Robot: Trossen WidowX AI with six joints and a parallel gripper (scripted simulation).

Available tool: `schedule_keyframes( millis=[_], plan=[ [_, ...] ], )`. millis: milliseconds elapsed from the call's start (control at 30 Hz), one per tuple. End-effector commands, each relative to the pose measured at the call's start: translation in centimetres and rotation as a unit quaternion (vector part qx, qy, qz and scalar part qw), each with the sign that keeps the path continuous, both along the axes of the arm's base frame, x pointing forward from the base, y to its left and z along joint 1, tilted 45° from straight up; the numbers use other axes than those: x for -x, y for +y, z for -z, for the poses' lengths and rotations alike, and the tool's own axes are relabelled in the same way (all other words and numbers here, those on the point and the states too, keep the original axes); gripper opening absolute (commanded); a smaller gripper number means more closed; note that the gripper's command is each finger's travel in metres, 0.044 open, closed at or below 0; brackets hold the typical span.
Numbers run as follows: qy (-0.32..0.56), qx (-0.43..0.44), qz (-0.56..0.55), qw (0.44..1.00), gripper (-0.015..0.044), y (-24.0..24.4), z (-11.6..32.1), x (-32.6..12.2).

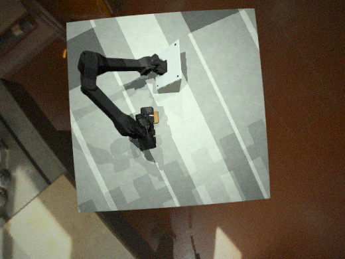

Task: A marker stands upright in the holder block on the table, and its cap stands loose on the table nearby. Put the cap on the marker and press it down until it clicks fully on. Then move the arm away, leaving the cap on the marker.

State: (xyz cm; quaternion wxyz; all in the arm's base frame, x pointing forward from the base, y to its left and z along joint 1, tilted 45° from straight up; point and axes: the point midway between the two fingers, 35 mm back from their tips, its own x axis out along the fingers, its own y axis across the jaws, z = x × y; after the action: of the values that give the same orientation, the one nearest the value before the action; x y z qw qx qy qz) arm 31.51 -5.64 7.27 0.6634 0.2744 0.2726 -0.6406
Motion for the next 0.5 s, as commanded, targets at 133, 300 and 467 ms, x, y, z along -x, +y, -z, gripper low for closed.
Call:
schedule_keyframes(
  millis=[133,300,467],
  plan=[
    [0.002,-0.001,0.003,1.0,0.0,0.7,-0.7,2.8],
    [0.0,0.0,0.005,1.0,0.0,1.0,-1.1,4.4],
    [-0.002,0.002,0.007,1.0,0.0,1.2,-1.5,5.9]
  ],
)
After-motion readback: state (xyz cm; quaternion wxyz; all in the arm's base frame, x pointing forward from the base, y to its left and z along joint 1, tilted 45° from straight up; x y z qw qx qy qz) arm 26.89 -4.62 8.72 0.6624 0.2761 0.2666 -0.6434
